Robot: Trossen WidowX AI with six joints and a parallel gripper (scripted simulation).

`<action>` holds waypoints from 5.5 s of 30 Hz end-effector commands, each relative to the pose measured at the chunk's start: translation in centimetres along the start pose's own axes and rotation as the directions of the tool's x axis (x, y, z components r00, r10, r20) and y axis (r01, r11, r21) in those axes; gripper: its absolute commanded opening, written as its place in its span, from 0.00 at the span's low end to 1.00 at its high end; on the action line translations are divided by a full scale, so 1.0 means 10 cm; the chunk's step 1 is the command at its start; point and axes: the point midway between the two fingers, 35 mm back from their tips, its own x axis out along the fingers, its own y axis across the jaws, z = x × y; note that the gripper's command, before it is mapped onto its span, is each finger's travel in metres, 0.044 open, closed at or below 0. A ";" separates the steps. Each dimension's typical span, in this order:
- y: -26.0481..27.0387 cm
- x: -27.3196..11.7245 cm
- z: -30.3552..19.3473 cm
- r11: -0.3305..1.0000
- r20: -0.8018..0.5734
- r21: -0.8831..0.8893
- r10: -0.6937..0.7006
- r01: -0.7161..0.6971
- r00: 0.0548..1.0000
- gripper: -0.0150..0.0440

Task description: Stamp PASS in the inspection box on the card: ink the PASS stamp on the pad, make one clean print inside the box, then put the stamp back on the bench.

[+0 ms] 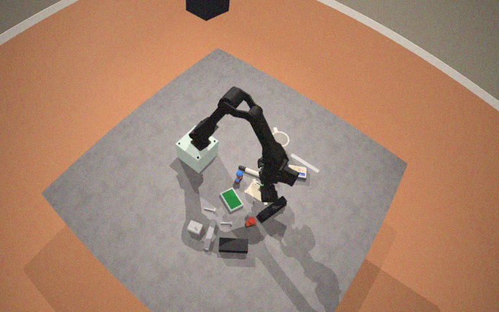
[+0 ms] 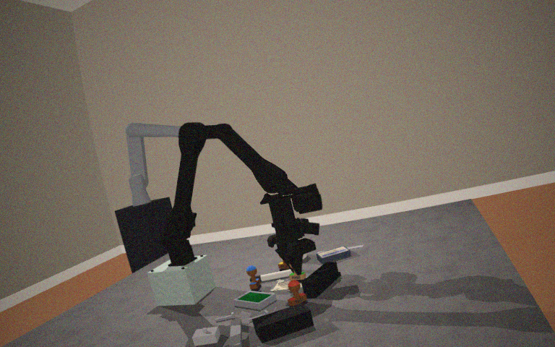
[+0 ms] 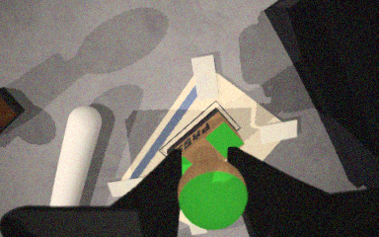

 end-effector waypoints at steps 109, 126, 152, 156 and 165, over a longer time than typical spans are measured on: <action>-0.01 -0.43 0.02 1.000 0.001 -0.003 0.003 -0.003 1.000 0.25; 0.00 -0.70 0.01 1.000 0.001 -0.003 0.003 -0.003 1.000 0.25; 0.33 -0.72 1.02 1.000 0.008 0.000 0.006 -0.006 1.000 0.25; 0.37 -0.71 1.08 1.000 0.009 0.000 0.006 -0.006 1.000 0.25; 0.37 -0.60 1.09 1.000 0.009 0.000 0.006 -0.006 1.000 0.25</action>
